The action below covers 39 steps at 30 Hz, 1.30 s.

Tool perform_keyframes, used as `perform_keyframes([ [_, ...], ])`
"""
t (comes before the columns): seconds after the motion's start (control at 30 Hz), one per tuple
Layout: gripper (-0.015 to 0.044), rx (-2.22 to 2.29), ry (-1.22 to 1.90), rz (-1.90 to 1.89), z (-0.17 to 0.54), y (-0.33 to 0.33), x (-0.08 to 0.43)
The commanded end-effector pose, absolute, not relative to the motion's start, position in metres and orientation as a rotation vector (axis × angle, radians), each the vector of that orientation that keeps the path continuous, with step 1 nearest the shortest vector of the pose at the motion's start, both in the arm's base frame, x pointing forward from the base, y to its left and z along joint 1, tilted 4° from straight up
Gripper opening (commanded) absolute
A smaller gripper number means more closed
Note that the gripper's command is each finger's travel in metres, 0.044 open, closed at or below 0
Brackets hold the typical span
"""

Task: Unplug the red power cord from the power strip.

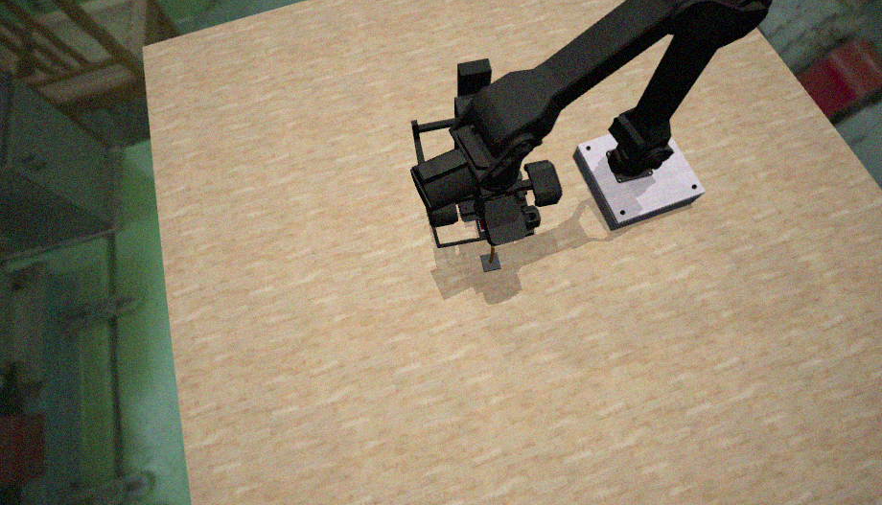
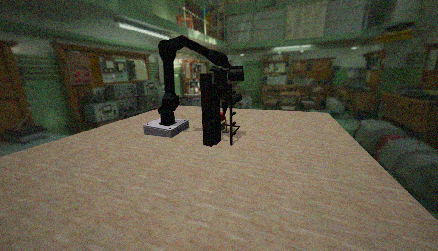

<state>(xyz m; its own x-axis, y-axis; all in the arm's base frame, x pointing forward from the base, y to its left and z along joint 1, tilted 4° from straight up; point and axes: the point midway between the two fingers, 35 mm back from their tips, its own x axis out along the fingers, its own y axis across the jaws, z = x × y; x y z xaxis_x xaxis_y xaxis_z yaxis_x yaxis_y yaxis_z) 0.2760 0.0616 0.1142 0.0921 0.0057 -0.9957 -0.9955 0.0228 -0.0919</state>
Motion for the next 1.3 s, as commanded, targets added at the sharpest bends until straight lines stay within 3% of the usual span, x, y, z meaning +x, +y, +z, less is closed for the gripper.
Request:
perform_keyframes([
  [0.0, 0.0, -1.23, 1.145, 1.125, 0.115, 0.065, 0.277],
  [1.23, 0.0, -1.226, 1.141, 1.133, 0.12, 0.124, 0.275],
  [1.27, 0.0026, -1.214, 1.176, 1.116, 0.116, 0.106, 0.274],
])
